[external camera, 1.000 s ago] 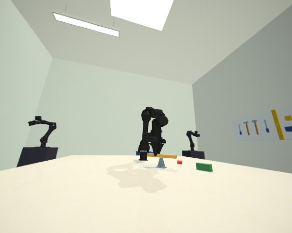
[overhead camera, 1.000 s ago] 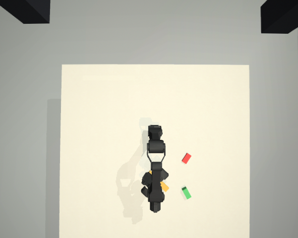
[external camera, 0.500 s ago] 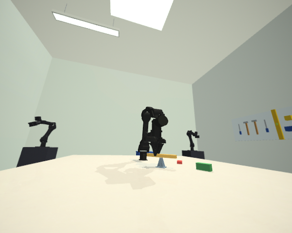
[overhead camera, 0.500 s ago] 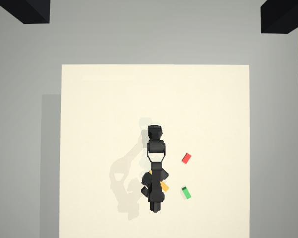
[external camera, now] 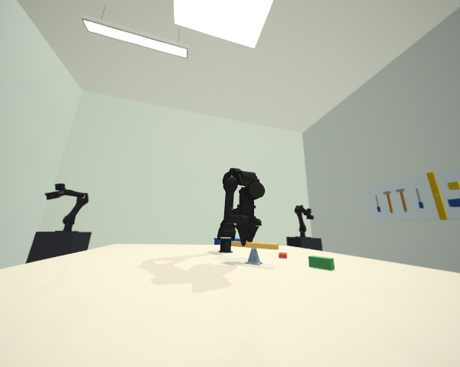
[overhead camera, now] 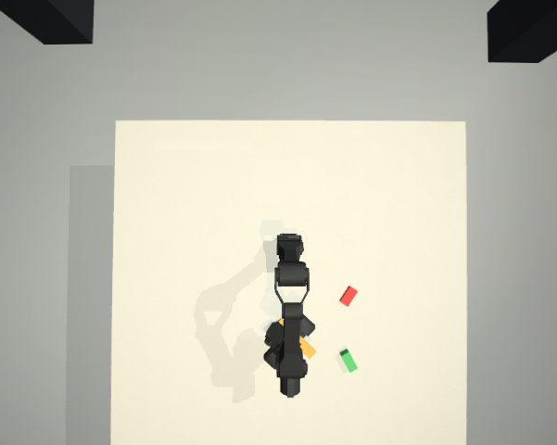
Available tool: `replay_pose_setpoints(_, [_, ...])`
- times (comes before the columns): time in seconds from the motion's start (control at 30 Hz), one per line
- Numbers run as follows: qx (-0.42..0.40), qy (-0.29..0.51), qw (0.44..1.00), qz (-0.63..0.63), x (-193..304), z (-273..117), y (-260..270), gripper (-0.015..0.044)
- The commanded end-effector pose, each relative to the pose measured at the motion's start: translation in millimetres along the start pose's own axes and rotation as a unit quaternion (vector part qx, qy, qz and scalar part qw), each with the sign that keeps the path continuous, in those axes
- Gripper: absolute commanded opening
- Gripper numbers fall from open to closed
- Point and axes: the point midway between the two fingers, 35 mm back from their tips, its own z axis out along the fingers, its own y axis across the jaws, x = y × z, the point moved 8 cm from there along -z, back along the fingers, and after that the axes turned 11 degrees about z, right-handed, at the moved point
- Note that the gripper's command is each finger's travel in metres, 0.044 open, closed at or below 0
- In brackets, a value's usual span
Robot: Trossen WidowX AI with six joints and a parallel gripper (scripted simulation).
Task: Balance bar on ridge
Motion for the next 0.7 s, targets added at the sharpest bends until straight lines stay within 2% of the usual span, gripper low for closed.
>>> replay_pose_setpoints(0.0, [0.000,0.000,1.000,0.000,0,0,0,0.0343])
replay_pose_setpoints(0.13, [0.000,0.000,1.000,0.000,0,0,0,0.0440])
replay_pose_setpoints(0.27, [0.000,0.000,1.000,0.000,1,-8,1,0.0440])
replay_pose_setpoints(0.5, [0.000,0.000,1.000,0.000,1,-92,1,0.0440])
replay_pose_setpoints(0.67, [0.000,0.000,1.000,0.000,0,-100,0,0.0440])
